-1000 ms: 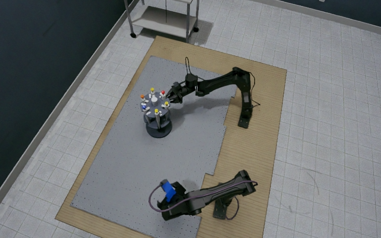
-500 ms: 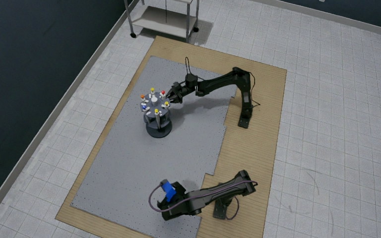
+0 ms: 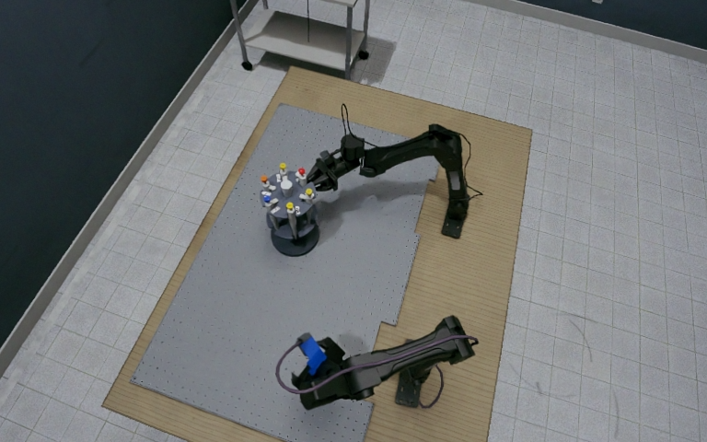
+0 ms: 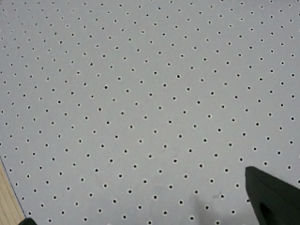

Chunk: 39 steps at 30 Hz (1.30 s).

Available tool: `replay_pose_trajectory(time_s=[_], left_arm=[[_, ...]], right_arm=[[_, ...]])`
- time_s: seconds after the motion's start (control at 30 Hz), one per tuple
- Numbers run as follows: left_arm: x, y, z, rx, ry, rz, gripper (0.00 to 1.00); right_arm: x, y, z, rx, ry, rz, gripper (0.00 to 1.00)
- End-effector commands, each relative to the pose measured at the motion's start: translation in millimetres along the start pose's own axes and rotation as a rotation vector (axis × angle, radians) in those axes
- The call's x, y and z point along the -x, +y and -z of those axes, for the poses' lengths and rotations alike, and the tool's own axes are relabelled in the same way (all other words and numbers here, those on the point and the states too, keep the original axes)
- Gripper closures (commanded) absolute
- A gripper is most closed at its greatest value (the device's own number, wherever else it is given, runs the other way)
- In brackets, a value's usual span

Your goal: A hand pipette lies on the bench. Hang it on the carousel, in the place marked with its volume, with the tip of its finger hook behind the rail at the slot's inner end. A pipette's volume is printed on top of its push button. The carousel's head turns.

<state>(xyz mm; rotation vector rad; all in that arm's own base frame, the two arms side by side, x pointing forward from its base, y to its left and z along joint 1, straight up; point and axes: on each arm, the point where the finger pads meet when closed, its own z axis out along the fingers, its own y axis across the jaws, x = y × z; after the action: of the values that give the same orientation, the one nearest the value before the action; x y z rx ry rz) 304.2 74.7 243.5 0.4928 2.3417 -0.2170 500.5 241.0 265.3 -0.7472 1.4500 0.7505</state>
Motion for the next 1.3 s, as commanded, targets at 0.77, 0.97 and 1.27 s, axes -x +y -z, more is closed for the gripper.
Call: replay_pose_trajectory(time_s=[0.77,0.97,1.27], left_arm=[[8,2,5,0.01,-0.032,-0.023,0.0],[8,2,5,0.01,-0.032,-0.023,0.0],[8,2,5,0.01,-0.032,-0.023,0.0]], right_arm=[[31,11,2,0.157,-0.04,0.042,0.88],[31,11,2,0.157,-0.04,0.042,0.88],[31,11,2,0.157,-0.04,0.042,0.88]])
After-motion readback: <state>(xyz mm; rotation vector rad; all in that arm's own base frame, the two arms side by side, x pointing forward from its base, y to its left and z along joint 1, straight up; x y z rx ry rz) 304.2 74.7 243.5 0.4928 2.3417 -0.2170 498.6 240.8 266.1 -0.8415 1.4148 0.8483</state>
